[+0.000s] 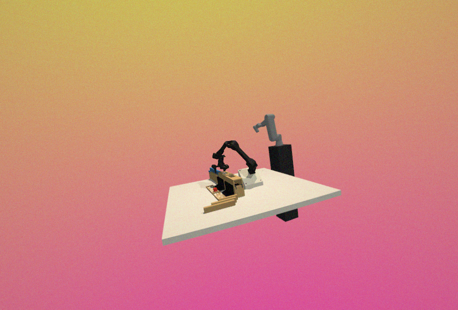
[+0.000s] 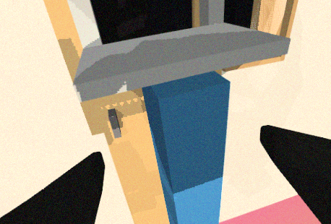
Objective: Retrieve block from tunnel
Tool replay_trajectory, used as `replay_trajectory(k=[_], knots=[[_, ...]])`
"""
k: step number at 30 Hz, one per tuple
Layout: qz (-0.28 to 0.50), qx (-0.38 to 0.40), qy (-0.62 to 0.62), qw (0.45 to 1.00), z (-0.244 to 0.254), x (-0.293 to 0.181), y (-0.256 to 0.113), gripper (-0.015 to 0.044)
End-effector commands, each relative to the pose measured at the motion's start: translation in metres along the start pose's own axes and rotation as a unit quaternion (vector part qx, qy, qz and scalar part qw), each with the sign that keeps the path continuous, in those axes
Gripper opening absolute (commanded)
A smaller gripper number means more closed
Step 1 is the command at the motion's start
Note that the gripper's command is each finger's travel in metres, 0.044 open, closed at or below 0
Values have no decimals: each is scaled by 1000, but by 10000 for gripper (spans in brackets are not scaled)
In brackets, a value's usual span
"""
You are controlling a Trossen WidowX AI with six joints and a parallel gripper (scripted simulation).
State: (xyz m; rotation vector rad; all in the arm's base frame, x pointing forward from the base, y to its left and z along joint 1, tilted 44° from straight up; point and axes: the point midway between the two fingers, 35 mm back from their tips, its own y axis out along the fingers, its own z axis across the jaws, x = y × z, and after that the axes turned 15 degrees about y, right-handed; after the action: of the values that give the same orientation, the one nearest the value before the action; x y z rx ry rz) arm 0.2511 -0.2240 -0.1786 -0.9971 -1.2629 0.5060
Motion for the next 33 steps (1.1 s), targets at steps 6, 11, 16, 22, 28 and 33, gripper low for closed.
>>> replay_trajectory(k=[6,11,16,22,28,33], knots=[[0,0,0,1000,0,0,0,282],[0,0,0,1000,0,0,0,151],[0,0,0,1000,0,0,0,59],[-1,0,1,1000,-1,-6,3,0],[-3,1,2,1000,-4,-21,11,0],[-4,5,-1,1000,-2,-15,4,79]])
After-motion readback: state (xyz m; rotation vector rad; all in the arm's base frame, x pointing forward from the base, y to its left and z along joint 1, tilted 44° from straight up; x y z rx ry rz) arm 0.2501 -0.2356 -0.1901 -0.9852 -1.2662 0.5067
